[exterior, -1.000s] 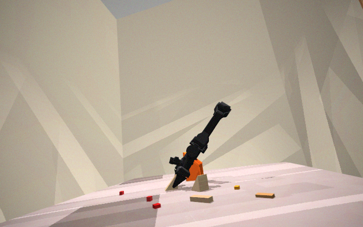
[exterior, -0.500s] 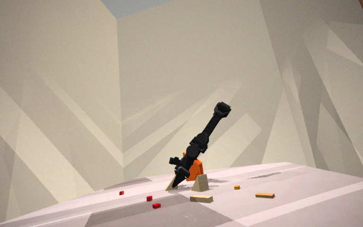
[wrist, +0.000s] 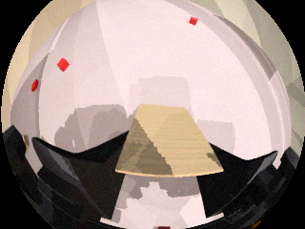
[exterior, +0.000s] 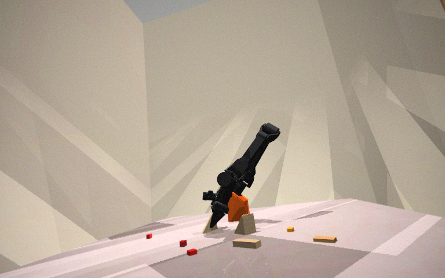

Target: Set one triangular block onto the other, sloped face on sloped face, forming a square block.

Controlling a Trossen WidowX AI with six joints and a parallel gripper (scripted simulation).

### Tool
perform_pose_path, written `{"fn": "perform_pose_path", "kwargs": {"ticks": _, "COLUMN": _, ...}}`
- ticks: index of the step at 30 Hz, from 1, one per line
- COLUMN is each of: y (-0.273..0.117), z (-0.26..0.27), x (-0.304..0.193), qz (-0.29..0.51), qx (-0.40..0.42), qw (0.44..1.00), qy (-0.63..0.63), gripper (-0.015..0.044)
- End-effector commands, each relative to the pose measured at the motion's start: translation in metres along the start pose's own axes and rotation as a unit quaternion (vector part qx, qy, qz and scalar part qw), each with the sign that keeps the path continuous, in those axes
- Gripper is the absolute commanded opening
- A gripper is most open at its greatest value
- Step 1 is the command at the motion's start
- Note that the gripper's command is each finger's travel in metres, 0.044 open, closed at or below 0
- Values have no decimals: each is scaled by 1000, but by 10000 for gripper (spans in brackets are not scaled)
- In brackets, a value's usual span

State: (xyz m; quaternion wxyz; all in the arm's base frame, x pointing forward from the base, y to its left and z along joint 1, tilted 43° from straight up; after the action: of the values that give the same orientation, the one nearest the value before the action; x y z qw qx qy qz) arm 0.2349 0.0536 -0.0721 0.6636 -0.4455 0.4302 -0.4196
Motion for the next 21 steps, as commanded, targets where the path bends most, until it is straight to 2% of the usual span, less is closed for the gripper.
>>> {"fn": "perform_pose_path", "kwargs": {"ticks": 1, "y": -2, "z": 3, "x": 10, "qz": 57, "qx": -7, "qw": 998, "qy": -2, "gripper": 0}}
{"fn": "perform_pose_path", "kwargs": {"ticks": 21, "y": 3, "z": 13, "x": 58, "qz": 307, "qx": -55, "qw": 950, "qy": -5, "gripper": 0}}
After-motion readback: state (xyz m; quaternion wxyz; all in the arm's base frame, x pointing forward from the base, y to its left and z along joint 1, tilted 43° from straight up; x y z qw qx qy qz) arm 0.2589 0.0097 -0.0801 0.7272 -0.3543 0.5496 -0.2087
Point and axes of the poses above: the point midway between the two fingers, 35 mm back from their tips, its own y axis out along the fingers, its own z axis across the jaws, x = y × z, the point moved 2 cm from there along -y, back along the fingers, and after that the axes turned 11 degrees about y, right-handed, at the moved point
